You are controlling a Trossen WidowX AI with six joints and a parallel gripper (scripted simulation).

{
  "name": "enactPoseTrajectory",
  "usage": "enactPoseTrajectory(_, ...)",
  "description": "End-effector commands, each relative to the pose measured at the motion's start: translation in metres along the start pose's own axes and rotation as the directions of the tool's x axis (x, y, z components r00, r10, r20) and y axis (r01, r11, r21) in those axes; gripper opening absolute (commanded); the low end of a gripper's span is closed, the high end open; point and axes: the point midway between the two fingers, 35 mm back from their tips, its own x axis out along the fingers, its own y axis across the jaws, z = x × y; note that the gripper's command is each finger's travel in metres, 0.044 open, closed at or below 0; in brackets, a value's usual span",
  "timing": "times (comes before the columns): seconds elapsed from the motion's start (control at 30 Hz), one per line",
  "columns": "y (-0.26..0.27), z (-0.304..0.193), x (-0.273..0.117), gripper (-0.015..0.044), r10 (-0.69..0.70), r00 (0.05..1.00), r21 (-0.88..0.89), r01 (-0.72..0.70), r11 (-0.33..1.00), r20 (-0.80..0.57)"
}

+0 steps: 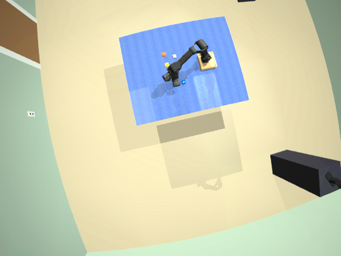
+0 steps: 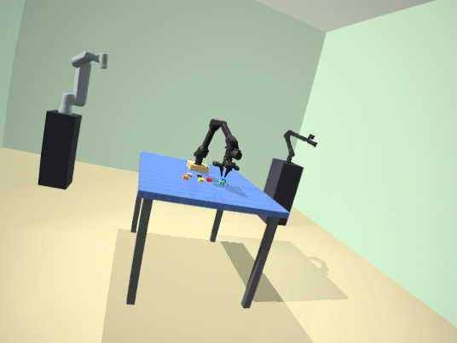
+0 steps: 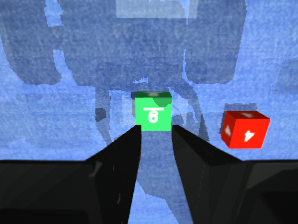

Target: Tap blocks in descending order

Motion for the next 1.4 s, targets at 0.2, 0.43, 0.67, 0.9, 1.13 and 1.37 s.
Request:
enactPoseTrajectory(0.2, 0.0, 0.0, 0.004, 0.002, 0.003, 1.0, 0.005, -0.003, 1.0, 0.004)
enactPoseTrajectory(0.43, 0.0, 0.0, 0.005, 0.002, 0.003, 1.0, 0.005, -0.003, 1.0, 0.004)
enactPoseTrajectory(0.67, 0.0, 0.0, 0.016, 0.002, 0.003, 1.0, 0.005, -0.003, 1.0, 0.004)
enactPoseTrajectory(0.9, 0.0, 0.0, 0.027, 0.002, 0.003, 1.0, 0.005, -0.003, 1.0, 0.004)
enactPoseTrajectory(1.13, 0.0, 0.0, 0.034, 0.002, 0.003, 1.0, 0.005, -0.003, 1.0, 0.004)
enactPoseTrajectory(1.37, 0.001, 0.001, 0.028, 0.002, 0.004, 1.0, 0.002, -0.004, 1.0, 0.01)
